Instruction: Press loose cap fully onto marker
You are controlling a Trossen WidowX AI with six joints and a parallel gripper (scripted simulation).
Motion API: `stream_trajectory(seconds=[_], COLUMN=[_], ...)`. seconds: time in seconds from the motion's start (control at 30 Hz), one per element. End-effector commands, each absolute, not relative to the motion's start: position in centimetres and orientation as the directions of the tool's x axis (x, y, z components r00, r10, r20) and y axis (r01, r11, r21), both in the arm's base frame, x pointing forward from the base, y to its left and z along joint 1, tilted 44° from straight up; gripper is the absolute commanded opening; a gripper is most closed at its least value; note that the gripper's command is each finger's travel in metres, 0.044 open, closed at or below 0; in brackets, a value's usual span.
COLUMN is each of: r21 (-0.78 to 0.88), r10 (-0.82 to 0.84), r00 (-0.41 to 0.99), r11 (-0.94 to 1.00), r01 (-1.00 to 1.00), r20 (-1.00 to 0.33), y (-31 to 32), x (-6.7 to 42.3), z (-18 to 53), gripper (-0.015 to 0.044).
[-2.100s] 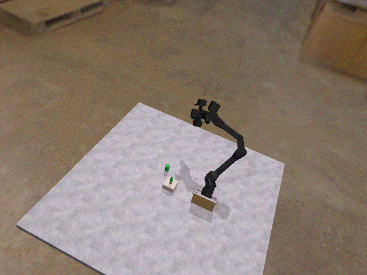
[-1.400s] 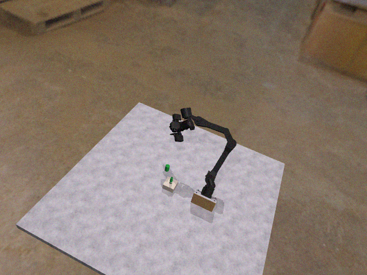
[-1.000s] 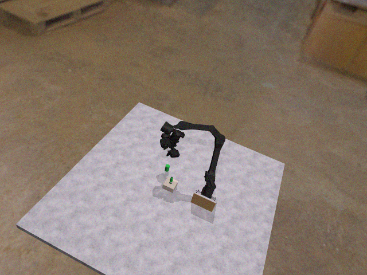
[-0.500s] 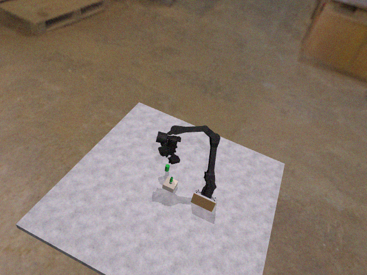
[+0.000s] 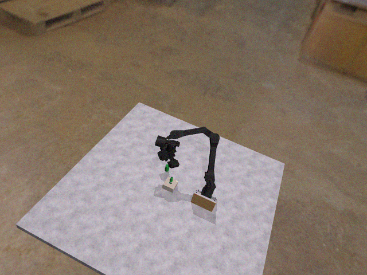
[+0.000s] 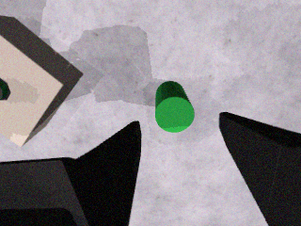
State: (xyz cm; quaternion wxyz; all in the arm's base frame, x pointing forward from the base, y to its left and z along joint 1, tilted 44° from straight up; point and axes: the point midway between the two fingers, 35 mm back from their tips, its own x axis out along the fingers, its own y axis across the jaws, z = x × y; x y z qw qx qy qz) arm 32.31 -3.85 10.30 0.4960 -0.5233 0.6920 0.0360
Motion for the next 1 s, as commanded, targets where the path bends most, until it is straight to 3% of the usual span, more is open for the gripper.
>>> stream_trajectory(seconds=[0.0,0.97], r21=[-0.465,-0.467], r10=[-0.692,-0.694], r00=[0.036,0.036], r11=[0.444,0.443], r01=[-0.766,-0.765], r20=[-0.721,-0.719], y=[-4.4,-7.6], x=[32.3,32.3], z=[9.7,6.5], gripper=[0.0243,0.0243])
